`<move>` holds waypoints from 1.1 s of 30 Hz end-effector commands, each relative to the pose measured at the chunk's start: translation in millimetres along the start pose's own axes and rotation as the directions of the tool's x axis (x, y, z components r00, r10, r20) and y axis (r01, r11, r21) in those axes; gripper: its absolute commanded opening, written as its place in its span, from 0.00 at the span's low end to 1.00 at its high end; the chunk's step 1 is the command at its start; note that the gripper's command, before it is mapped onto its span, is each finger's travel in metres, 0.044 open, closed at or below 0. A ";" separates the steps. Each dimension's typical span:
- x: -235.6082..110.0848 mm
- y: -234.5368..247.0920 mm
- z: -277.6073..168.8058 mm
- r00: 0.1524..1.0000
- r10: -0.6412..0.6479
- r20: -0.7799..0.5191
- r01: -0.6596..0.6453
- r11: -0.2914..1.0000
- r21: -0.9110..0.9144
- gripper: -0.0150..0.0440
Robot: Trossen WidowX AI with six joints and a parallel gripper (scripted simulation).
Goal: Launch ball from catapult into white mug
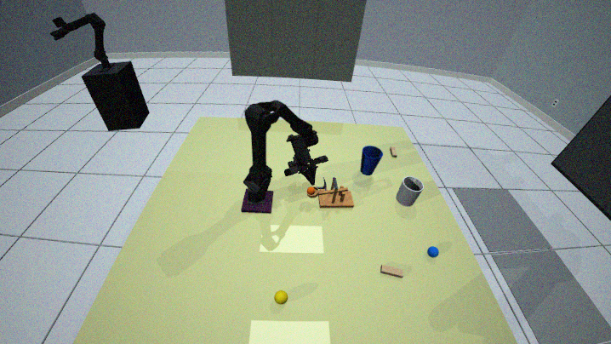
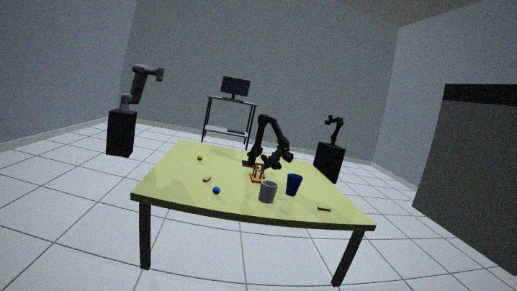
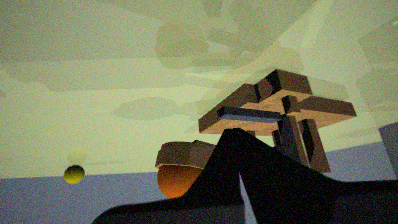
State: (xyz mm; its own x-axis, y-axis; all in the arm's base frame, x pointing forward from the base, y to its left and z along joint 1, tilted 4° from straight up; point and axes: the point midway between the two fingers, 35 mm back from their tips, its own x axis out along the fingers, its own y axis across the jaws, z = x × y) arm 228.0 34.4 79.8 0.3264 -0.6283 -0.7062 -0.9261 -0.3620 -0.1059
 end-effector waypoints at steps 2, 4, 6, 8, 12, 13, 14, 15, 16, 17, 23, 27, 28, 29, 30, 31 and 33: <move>6.2 2.1 4.7 1.000 0.002 -0.005 -0.002 1.000 -0.008 0.25; 8.5 2.7 6.8 1.000 0.002 -0.005 -0.002 1.000 -0.008 0.25; 10.8 3.4 8.9 1.000 0.002 -0.005 -0.002 1.000 -0.008 0.25; 13.5 3.9 11.4 1.000 0.002 -0.005 -0.002 1.000 -0.008 0.25; 25.7 5.9 23.5 1.000 0.002 -0.005 -0.002 1.000 -0.008 0.25; 25.7 5.9 23.5 1.000 0.002 -0.005 -0.002 1.000 -0.008 0.25; 25.7 5.9 23.5 1.000 0.002 -0.005 -0.002 1.000 -0.008 0.25; 24.0 4.9 23.0 1.000 0.002 -0.005 -0.002 1.000 -0.008 0.25; 18.9 2.0 21.6 1.000 0.002 -0.004 -0.002 1.000 -0.008 0.25; 10.2 -2.6 19.1 1.000 0.001 -0.003 -0.001 1.000 -0.007 0.25; -59.5 -24.1 -6.5 1.000 -0.004 0.003 0.004 1.000 0.001 0.25; -98.8 -26.3 -25.4 1.000 -0.006 0.002 0.006 1.000 0.005 0.25; -100.7 -26.3 -26.5 1.000 -0.007 0.001 0.007 1.000 0.005 0.25; -100.7 -26.3 -26.5 1.000 -0.007 0.001 0.007 1.000 0.005 0.25; -84.7 -27.3 -18.9 1.000 -0.009 -0.001 0.009 1.000 0.002 0.30; -84.5 -28.2 -19.3 1.000 -0.008 0.002 0.008 1.000 0.010 0.34; -83.7 -31.9 -20.8 1.000 -0.005 0.013 0.004 0.999 0.043 0.43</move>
State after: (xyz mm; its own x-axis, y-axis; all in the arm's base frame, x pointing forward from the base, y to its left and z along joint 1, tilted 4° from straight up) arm 230.7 85.7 158.9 0.3408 -0.6185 -0.7080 -0.9241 -0.3590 -0.1312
